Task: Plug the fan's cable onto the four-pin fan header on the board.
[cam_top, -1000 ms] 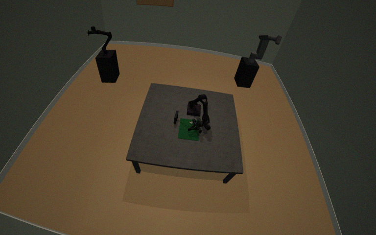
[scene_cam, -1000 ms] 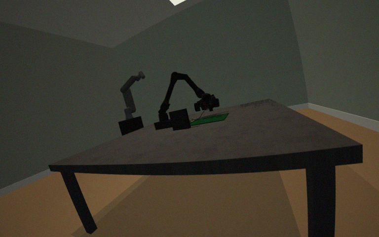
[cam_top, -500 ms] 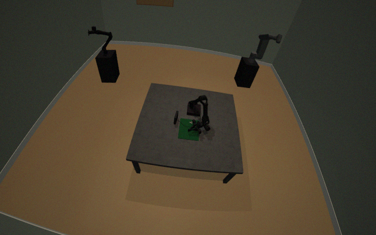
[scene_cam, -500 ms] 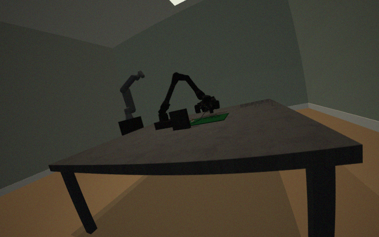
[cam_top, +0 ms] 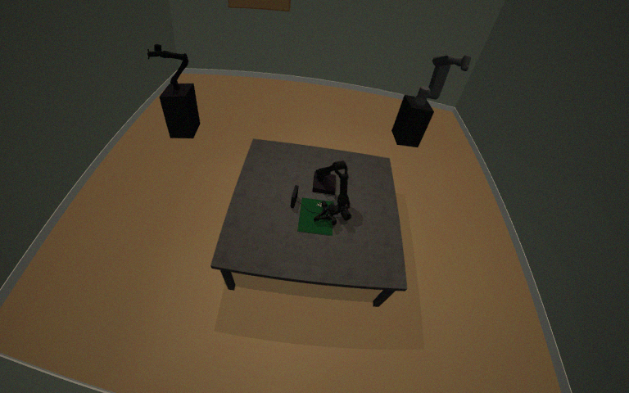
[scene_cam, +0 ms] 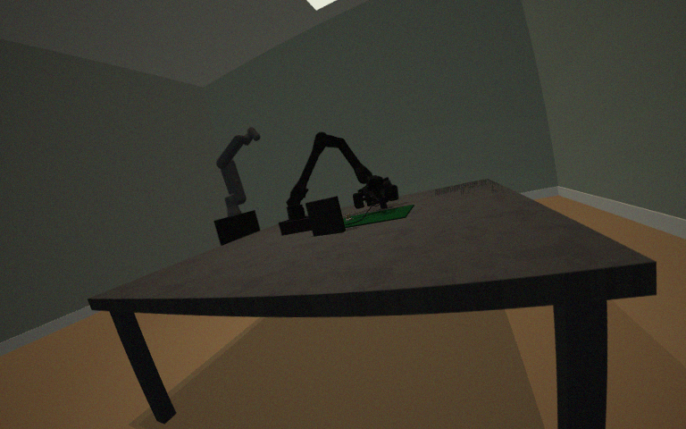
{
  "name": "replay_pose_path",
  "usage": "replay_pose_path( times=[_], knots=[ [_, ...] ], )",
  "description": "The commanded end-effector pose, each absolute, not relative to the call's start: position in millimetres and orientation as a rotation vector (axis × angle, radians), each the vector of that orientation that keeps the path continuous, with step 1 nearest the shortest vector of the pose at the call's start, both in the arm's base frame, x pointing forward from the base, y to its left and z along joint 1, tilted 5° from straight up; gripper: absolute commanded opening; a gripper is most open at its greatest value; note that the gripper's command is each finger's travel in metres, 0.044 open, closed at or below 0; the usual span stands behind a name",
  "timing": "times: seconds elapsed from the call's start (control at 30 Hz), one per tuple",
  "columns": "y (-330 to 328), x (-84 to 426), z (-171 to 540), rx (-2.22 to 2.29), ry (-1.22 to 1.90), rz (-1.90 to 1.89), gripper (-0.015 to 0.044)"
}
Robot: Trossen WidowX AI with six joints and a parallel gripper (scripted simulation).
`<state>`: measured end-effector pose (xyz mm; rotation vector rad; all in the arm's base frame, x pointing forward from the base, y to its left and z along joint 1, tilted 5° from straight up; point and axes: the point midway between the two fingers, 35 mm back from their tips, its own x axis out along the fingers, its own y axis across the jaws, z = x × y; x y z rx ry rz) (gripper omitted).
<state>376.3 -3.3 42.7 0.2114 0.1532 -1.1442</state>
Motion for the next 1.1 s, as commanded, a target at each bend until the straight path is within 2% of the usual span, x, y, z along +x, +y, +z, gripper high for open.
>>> replay_pose_path(
  times=[0.0,1.07],
  knots=[
    [-3,377,40,0.215,0.144,-1.146,0.0],
    [-2,377,23,0.21,0.154,-1.144,0.0]
  ],
)
